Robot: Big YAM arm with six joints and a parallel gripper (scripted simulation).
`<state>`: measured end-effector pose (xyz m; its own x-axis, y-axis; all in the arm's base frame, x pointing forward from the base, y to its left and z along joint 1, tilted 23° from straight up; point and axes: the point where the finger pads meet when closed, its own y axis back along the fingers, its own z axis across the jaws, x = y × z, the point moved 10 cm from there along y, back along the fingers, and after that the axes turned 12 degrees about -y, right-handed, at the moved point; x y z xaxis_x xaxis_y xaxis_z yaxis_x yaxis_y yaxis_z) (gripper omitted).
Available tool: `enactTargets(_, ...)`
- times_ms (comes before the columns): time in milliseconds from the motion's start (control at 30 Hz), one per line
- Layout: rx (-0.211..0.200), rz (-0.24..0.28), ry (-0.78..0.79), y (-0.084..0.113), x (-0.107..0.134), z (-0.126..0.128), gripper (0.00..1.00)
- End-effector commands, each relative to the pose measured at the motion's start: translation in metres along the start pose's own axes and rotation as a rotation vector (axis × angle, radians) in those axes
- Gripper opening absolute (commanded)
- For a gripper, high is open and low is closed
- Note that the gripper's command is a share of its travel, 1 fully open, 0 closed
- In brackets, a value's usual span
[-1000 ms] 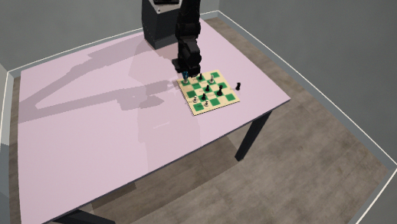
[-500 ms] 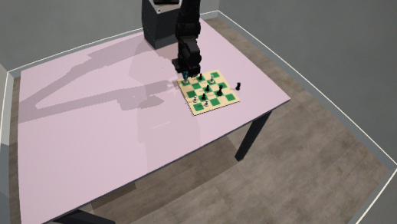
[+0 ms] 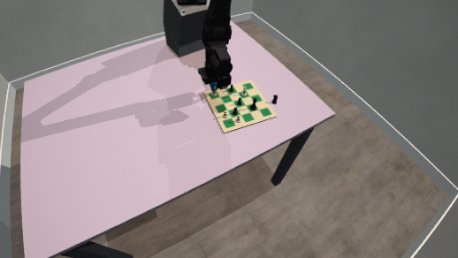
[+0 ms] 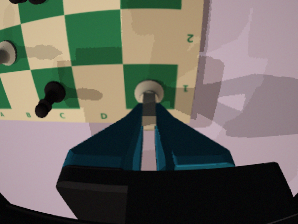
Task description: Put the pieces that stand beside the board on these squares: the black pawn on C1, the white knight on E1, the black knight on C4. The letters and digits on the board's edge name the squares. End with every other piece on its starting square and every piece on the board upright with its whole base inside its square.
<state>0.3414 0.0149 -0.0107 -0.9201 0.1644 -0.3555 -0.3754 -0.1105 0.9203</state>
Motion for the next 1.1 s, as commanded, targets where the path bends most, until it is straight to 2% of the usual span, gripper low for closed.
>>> enactTargets(0, -0.002, -0.014, 0.011, -0.0034, -0.0050, 0.0019, 0.00)
enactTargets(267, 0.003, 0.007, 0.010, -0.0032, -0.0025, -0.0006, 0.00)
enactTargets(1067, 0.003, 0.006, 0.010, -0.0031, -0.0022, -0.0010, 0.00)
